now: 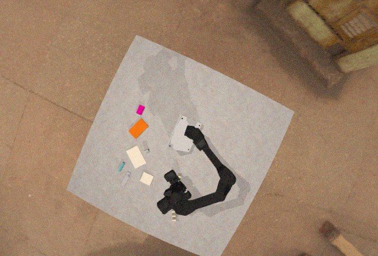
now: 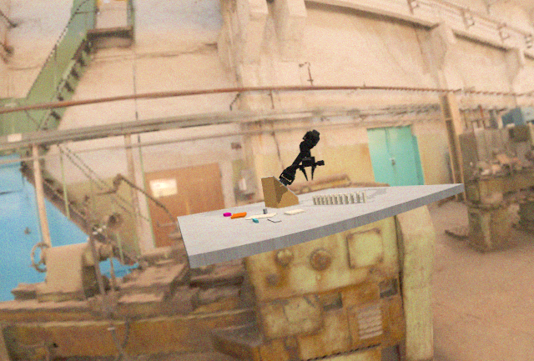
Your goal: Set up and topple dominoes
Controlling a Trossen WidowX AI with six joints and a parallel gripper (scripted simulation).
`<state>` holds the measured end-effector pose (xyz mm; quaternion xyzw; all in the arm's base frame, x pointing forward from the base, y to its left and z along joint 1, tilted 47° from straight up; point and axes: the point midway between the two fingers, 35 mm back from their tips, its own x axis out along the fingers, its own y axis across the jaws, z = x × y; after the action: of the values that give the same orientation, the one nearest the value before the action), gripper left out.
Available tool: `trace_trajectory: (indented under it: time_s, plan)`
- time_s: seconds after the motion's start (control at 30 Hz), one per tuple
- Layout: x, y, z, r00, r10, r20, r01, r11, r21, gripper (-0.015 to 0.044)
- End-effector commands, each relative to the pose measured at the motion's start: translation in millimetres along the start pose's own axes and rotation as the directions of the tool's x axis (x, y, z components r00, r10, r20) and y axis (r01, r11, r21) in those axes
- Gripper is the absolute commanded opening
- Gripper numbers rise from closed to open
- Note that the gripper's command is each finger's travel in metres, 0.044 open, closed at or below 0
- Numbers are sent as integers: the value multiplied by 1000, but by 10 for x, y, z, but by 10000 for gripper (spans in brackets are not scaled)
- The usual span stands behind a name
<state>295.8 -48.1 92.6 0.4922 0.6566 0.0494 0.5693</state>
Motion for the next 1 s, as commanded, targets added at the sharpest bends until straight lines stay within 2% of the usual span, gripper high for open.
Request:
trace_trajectory:
  time_s: [0.0,0.03,0.13,0.97]
  plan:
    - [270,-99,-149,1000,6,-17,4,830,558,20]
    - [306,-116,-169,1000,7,-17,6,774,633,0]
    - [358,-140,-200,1000,7,-18,8,680,733,0]
    - [358,-140,-200,1000,7,-18,8,680,733,0]
